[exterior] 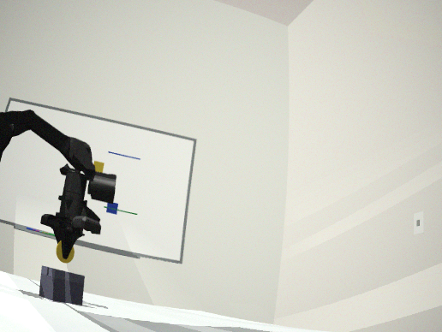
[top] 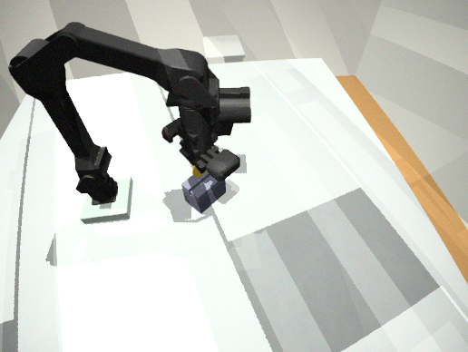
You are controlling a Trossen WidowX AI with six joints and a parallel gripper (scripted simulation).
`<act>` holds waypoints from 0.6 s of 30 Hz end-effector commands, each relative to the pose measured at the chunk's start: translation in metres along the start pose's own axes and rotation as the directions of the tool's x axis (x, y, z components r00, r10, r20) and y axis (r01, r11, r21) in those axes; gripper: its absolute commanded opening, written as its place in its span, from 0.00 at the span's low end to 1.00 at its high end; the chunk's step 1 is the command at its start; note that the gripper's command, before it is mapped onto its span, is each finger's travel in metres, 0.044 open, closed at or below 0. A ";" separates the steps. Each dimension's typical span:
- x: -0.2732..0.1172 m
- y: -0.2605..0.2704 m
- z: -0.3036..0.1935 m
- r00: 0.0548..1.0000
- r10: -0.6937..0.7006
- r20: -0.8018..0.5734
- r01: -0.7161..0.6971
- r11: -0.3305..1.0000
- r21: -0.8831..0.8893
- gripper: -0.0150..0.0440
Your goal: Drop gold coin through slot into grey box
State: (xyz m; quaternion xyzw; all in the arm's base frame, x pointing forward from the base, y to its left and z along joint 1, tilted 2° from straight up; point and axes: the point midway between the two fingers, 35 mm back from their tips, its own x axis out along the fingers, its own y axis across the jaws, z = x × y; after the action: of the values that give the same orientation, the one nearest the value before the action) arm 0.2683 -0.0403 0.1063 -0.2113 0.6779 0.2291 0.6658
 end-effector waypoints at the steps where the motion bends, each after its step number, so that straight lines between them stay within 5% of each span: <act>1: -0.002 -0.001 -0.003 1.000 -0.001 0.000 0.001 1.000 -0.006 0.25; 18: 0.005 -0.001 -0.001 1.000 0.000 0.000 0.000 1.000 0.000 0.25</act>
State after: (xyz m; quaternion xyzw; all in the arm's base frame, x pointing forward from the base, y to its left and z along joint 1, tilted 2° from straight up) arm 0.2680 -0.0413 0.1042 -0.2117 0.6777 0.2298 0.6657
